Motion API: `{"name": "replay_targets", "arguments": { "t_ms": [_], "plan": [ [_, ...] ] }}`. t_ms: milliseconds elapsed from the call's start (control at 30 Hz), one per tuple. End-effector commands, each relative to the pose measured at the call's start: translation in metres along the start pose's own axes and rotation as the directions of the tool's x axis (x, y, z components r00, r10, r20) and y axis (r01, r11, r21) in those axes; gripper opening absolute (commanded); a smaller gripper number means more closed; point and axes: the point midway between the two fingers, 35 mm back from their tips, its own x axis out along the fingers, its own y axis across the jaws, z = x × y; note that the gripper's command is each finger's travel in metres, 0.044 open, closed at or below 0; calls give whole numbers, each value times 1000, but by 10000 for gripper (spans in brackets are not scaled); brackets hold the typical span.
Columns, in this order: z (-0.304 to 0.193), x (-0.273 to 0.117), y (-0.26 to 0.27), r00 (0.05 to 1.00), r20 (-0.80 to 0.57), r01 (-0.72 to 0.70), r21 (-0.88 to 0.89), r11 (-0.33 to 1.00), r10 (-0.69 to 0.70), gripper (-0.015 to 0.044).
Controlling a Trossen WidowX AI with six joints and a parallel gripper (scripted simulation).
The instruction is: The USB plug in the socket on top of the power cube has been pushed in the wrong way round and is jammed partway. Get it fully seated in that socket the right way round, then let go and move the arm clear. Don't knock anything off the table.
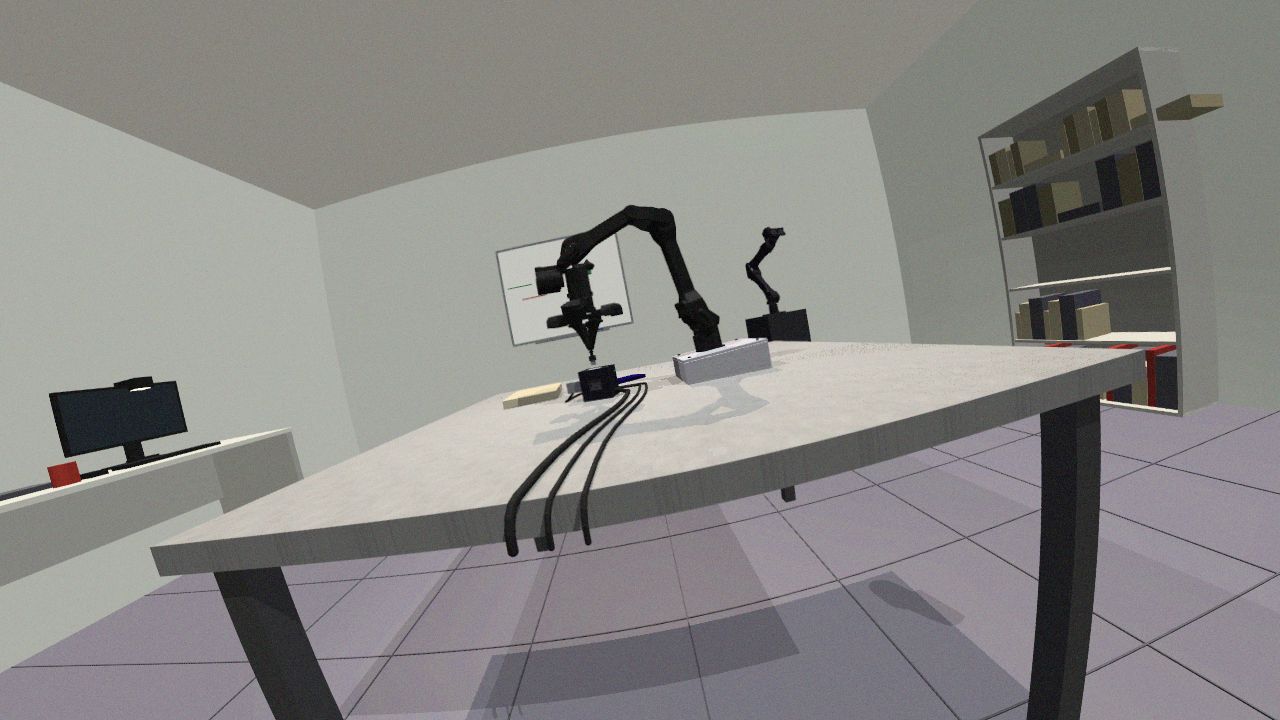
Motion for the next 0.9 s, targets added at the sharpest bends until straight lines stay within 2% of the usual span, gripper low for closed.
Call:
{"name": "replay_targets", "arguments": {
  "t_ms": [0, 600, 867],
  "plan": [
    [0, -4, -1, 1000, 3, 5, 1, 1000, -5, 0],
    [0, -13, -1, 1000, 2, 3, 7, 1000, -3, 0],
    [0, -11, 0, 1000, 1, 1, 162, 987, -1, 0]
  ]
}}
